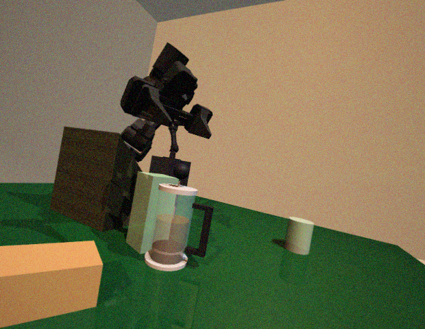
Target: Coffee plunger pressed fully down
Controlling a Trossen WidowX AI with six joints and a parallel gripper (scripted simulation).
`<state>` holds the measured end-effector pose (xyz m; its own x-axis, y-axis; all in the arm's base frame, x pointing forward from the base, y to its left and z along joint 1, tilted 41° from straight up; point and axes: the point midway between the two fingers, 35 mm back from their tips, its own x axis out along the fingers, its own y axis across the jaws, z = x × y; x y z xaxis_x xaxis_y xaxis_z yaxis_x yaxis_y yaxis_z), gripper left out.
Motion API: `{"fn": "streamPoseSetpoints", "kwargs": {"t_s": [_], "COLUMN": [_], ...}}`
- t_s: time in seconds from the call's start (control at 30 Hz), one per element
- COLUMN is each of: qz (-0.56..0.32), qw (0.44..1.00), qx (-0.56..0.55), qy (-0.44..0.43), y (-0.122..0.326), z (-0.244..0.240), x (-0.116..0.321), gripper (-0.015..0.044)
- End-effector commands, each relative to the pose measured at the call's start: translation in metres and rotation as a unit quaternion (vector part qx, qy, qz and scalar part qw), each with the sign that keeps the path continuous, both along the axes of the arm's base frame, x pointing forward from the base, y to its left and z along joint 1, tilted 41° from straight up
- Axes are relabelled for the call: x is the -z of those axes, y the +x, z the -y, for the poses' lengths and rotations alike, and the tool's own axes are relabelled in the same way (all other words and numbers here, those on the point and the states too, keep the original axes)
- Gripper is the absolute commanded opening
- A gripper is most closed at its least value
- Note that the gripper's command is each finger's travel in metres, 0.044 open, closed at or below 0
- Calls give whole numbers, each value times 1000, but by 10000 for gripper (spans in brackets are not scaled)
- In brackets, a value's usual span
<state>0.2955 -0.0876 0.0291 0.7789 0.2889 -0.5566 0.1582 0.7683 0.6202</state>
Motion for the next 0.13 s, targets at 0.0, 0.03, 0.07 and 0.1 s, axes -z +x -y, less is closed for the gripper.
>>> {"fn": "streamPoseSetpoints", "kwargs": {"t_s": [0.0, 0.03, 0.07, 0.1], "qz": [4, 4, 4, 4], "qw": [1000, 1000, 1000, 1000], "qx": [-5, -5, -5, -5], "qy": [0, 0, 0, 0], "y": [-6, -6, -6, -6], "z": [1, 1, 1, 1], "x": [-11, -11, -11, -11], "gripper": [440, 440, 440, 440]}}
